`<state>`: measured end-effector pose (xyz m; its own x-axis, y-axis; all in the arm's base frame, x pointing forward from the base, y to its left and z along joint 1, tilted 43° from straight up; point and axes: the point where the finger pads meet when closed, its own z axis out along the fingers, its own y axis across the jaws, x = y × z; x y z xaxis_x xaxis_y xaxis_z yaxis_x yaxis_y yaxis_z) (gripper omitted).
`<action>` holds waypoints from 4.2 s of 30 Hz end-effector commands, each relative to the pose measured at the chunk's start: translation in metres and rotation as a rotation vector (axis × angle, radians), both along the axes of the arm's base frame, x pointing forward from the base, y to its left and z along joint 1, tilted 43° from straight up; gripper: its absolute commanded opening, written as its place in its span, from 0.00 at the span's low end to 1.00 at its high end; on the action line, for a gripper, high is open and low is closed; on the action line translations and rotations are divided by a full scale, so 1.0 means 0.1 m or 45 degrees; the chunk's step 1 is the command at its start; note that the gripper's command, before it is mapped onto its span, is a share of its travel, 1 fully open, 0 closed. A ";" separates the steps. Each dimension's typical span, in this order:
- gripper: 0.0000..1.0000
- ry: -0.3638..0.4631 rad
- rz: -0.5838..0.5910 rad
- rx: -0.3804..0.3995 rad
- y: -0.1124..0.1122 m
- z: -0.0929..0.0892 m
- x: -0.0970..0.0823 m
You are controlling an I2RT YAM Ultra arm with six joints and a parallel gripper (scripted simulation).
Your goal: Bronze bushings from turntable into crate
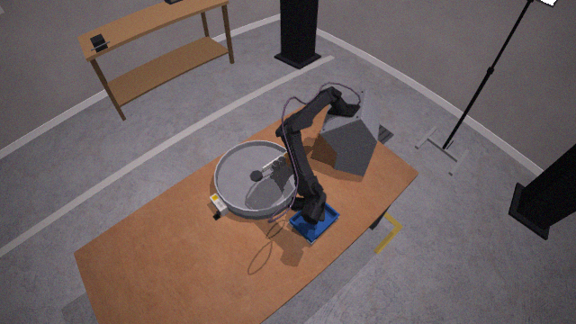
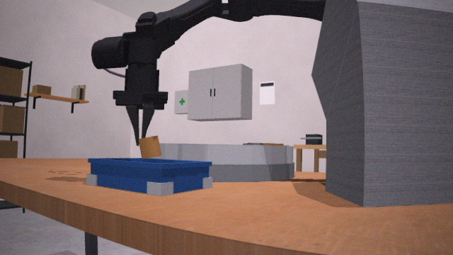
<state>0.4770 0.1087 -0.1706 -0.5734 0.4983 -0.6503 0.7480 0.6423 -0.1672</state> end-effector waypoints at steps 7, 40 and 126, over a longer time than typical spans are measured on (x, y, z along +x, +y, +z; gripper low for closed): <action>0.00 -0.066 0.049 0.015 0.29 0.22 0.09; 0.00 -0.047 0.051 0.002 0.11 -0.08 0.14; 0.00 -0.027 0.063 -0.003 -0.06 -0.23 0.17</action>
<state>0.4937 0.0837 -0.1994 -0.5693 0.4954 -0.6561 0.7460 0.6467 -0.1591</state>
